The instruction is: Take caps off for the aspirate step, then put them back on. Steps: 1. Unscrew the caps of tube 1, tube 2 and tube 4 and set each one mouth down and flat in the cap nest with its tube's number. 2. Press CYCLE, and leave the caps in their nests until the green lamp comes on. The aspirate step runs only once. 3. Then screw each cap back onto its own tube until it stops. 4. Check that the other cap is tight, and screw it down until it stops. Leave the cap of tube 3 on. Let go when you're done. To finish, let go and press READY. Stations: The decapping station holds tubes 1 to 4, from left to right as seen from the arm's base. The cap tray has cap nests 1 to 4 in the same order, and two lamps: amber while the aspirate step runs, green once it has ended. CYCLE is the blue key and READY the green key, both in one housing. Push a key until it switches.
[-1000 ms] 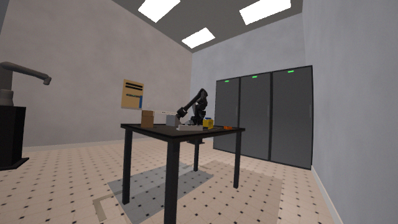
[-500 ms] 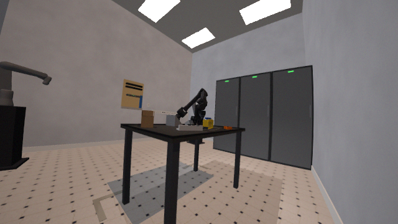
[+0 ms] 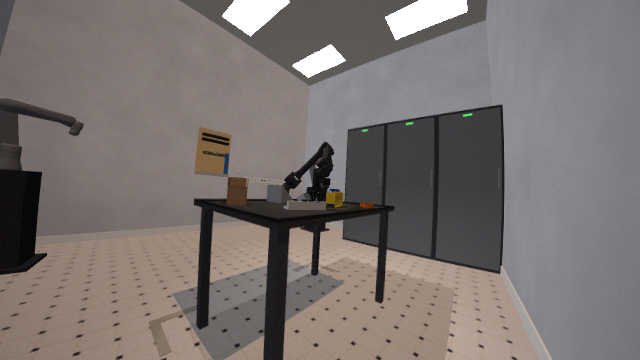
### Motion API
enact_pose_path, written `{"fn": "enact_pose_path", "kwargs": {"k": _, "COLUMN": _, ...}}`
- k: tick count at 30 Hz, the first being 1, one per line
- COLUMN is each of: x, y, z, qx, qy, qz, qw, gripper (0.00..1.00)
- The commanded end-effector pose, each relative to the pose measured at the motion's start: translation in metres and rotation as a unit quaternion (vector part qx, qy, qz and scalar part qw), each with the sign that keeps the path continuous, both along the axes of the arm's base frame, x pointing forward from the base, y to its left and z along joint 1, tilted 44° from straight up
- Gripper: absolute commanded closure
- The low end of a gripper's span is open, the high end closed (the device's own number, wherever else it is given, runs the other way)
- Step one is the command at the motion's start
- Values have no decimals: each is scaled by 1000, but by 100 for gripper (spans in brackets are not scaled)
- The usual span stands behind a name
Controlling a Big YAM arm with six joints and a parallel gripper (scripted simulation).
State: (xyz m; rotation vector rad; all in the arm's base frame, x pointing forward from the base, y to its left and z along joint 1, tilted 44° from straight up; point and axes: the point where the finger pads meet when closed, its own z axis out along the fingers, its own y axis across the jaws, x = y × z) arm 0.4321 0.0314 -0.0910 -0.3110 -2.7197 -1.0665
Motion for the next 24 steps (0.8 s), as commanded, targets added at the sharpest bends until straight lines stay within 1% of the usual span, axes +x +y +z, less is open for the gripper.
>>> {"fn": "enact_pose_path", "kwargs": {"k": 1, "x": -3, "y": 12, "z": -11, "qx": 1, "qy": 8, "qz": 6, "qw": 1000, "gripper": 100}}
{"fn": "enact_pose_path", "kwargs": {"k": 3, "x": -4, "y": 13, "z": -12, "qx": 1, "qy": 9, "qz": 6, "qw": 1000, "gripper": 100}}
{"fn": "enact_pose_path", "kwargs": {"k": 5, "x": 0, "y": 13, "z": -11, "qx": 1, "qy": 5, "qz": 6, "qw": 1000, "gripper": 100}}
{"fn": "enact_pose_path", "kwargs": {"k": 8, "x": 0, "y": 13, "z": -11, "qx": 0, "qy": 4, "qz": 6, "qw": 1000, "gripper": 100}}
{"fn": "enact_pose_path", "kwargs": {"k": 14, "x": -5, "y": 15, "z": -13, "qx": 1, "qy": 9, "qz": 6, "qw": 1000, "gripper": 100}}
{"fn": "enact_pose_path", "kwargs": {"k": 16, "x": 1, "y": 14, "z": -12, "qx": 0, "qy": 4, "qz": 6, "qw": 1000, "gripper": 100}}
{"fn": "enact_pose_path", "kwargs": {"k": 19, "x": 1, "y": 14, "z": -11, "qx": 0, "qy": 3, "qz": 6, "qw": 1000, "gripper": 100}}
{"fn": "enact_pose_path", "kwargs": {"k": 24, "x": -5, "y": 16, "z": -13, "qx": 1, "qy": 9, "qz": 6, "qw": 1000, "gripper": 100}}
